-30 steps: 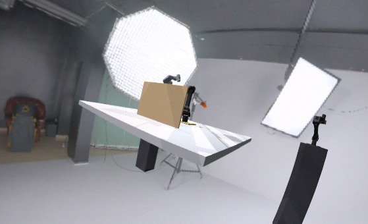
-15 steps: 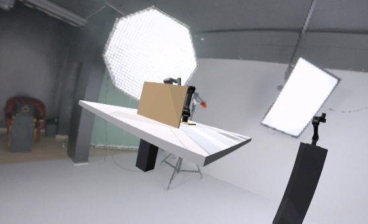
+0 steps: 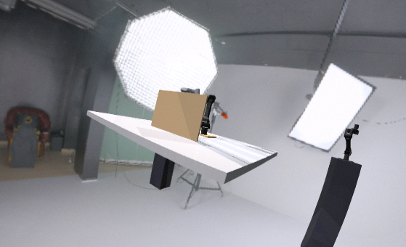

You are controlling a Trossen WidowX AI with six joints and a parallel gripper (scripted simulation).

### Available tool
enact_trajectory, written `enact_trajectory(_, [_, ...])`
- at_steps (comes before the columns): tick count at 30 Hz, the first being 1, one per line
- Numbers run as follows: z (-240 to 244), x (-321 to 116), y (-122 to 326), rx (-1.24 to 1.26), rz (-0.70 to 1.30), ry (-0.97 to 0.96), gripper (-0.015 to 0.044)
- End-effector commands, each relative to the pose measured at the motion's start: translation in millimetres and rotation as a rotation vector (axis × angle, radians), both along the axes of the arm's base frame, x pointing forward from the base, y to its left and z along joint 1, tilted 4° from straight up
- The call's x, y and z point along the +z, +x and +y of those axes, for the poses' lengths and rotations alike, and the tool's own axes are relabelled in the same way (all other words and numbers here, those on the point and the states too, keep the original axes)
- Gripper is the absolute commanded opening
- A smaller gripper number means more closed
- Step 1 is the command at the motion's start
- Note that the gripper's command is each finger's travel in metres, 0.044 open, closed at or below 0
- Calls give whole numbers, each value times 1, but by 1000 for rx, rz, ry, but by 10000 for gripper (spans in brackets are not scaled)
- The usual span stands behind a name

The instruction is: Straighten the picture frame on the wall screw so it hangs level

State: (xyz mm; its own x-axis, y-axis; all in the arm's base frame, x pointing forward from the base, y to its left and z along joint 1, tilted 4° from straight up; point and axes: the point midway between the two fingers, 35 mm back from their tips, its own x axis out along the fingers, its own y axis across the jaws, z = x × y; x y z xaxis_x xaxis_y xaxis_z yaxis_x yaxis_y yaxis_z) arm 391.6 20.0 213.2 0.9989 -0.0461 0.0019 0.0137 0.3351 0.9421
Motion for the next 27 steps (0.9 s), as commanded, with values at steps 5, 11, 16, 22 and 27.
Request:
enact_trajectory(5, [0,6,0,-1,-17,-4,0])
enact_trajectory(11, [-1,6,0,-1,-17,-4,0])
enact_trajectory(16, [-1,7,0,-1,-17,-4,0])
enact_trajectory(22, [-1,8,0,-1,-17,-4,0])
enact_trajectory(27, [-2,8,0,-1,-17,-4,0])
